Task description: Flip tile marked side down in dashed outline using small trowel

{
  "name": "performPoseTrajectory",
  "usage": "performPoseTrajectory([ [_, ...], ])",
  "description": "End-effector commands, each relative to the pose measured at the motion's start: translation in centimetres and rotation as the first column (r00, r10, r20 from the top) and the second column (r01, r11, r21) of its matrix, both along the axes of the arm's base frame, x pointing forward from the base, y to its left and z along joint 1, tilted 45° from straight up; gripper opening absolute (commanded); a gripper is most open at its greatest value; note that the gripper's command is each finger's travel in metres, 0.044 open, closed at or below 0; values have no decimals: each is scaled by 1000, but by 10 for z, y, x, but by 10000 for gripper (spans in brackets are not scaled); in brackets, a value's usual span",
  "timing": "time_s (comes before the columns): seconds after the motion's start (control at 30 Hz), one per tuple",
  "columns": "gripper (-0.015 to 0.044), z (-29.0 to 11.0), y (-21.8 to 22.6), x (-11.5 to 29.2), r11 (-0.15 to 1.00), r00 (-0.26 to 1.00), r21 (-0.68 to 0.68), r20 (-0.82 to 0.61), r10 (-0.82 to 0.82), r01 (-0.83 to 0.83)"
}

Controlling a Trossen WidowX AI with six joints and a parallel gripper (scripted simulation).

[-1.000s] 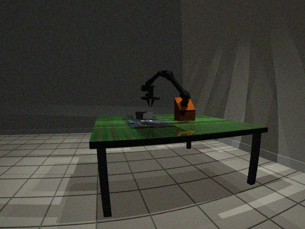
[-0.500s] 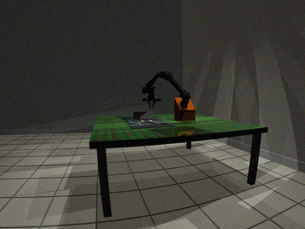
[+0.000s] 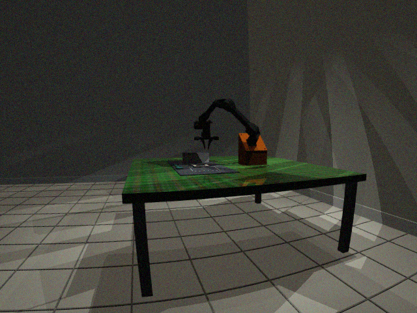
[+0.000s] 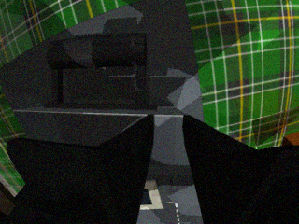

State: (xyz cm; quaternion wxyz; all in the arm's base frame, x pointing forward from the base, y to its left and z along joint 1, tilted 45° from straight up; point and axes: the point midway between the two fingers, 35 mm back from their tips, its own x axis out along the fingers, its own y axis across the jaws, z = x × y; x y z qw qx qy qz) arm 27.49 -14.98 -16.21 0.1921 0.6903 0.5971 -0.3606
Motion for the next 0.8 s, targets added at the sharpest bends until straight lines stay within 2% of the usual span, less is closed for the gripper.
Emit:
performPoseTrajectory([
  [0.0, 100, -4, 3, 2, 1000, 1000, 3, 0, -9, 9],
  [0.77, 100, -13, 24, 7, 1000, 1000, 6, 0, -11, 11],
])
